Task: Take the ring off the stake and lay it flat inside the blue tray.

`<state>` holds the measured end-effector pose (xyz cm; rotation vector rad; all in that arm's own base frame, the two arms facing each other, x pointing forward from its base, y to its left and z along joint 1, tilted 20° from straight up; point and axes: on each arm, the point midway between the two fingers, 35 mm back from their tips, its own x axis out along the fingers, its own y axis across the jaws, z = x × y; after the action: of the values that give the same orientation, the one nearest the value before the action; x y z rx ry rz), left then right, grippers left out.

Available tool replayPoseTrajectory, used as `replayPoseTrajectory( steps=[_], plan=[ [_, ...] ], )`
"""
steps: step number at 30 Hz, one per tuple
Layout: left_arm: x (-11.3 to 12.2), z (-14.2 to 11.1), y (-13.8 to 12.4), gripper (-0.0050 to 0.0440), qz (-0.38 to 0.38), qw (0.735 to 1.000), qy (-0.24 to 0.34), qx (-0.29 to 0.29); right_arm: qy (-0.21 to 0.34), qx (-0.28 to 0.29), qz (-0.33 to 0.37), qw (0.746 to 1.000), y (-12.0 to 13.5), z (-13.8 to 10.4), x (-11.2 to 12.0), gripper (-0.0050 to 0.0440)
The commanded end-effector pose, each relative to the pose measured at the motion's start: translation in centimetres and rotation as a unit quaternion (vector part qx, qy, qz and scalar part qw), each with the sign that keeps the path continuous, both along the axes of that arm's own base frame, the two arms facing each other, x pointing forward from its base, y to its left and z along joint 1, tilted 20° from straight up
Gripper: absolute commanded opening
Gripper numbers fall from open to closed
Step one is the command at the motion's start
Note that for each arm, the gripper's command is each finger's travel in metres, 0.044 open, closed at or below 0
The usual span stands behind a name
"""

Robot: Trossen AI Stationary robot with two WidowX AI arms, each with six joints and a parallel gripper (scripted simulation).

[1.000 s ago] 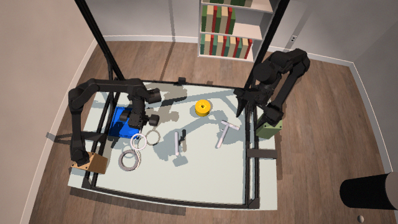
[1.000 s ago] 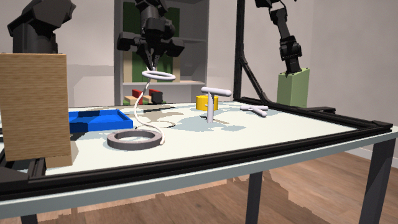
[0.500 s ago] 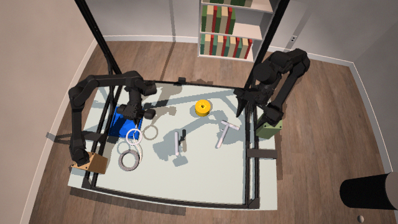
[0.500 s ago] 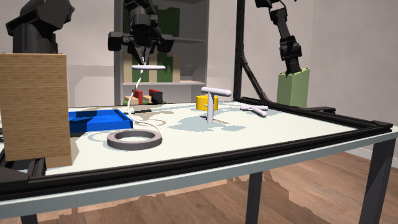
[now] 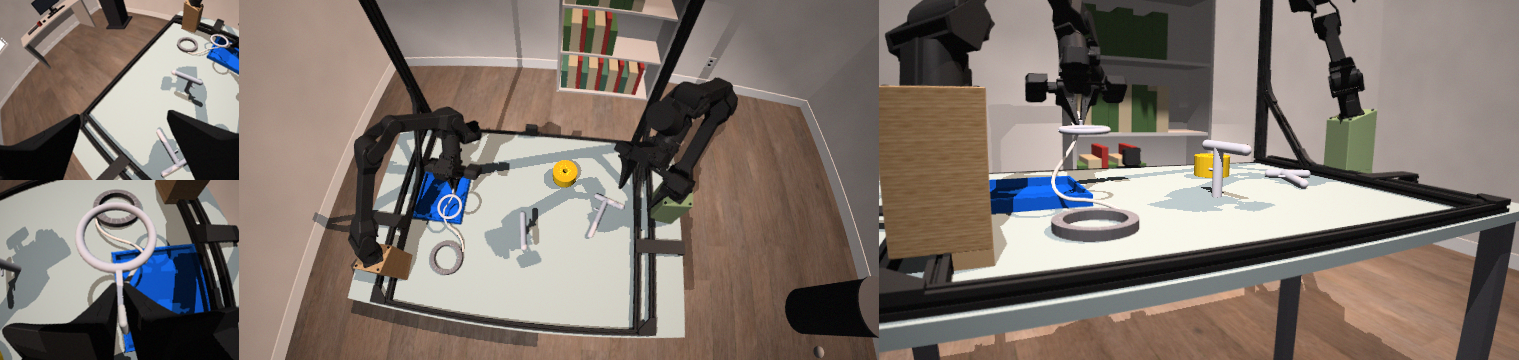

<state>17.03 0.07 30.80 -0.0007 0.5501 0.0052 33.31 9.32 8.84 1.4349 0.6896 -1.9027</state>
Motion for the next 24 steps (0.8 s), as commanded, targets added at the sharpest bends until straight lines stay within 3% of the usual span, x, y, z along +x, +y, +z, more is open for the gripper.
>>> replayPoseTrajectory(
  steps=[1,15,24],
  plan=[
    [0.0,-0.1,-0.1,0.04,-0.003,1.0,0.002,0.0,0.006,0.0,0.0,1.0,2.8,-1.1,-0.1,0.0],
    [0.0,-0.1,-0.1,0.04,-0.003,1.0,0.002,0.0,0.009,-0.002,0.0,1.0,10.8,-3.2,-2.3,0.0],
    [0.0,-0.1,-0.1,0.04,-0.003,1.0,0.002,0.0,0.009,-0.003,0.0,1.0,11.3,-3.6,-2.5,0.0]
  ],
)
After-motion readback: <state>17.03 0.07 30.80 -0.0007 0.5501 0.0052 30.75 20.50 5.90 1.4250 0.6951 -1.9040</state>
